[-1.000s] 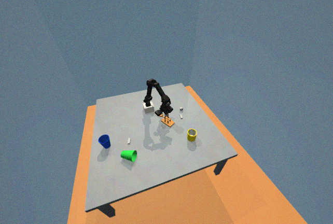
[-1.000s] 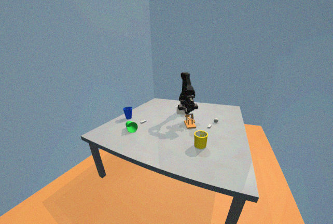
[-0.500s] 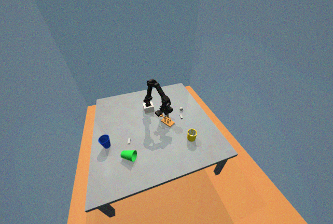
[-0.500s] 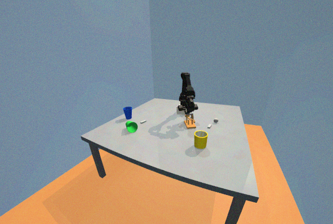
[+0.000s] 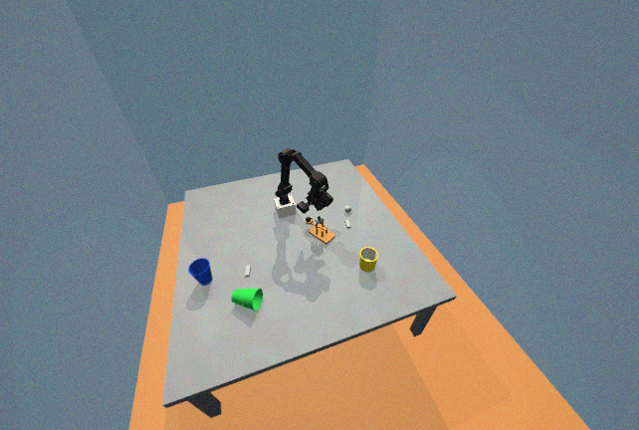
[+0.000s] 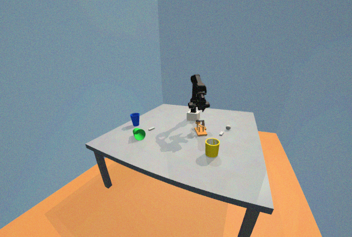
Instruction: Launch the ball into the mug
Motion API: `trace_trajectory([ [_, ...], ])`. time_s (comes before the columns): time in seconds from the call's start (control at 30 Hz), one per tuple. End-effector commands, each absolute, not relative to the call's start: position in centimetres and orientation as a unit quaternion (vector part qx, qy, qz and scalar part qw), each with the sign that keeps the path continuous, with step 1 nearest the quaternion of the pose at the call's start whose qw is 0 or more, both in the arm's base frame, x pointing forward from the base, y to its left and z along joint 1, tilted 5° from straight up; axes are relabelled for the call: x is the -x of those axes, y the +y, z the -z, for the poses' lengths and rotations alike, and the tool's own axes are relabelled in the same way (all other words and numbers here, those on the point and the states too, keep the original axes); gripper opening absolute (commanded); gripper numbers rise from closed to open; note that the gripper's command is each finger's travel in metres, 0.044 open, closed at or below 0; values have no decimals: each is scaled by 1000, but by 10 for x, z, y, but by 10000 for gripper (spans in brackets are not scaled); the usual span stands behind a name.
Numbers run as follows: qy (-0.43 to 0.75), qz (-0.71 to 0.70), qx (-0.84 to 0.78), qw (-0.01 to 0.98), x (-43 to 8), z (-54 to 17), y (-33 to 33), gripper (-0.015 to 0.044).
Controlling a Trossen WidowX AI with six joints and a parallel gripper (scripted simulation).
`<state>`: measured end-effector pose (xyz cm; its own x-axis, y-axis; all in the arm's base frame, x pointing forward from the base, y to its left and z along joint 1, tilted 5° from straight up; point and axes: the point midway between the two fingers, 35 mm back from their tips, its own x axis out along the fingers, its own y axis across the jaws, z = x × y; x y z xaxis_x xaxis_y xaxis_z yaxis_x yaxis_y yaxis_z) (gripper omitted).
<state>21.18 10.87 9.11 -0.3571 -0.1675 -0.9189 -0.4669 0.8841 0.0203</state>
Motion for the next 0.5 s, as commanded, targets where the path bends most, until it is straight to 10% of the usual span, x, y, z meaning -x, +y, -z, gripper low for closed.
trace_trajectory([
  [0.0,813,-141,196,530,-210,-119,107,440],
  [0.47,676,-175,161,697,-328,-107,164,440],
])
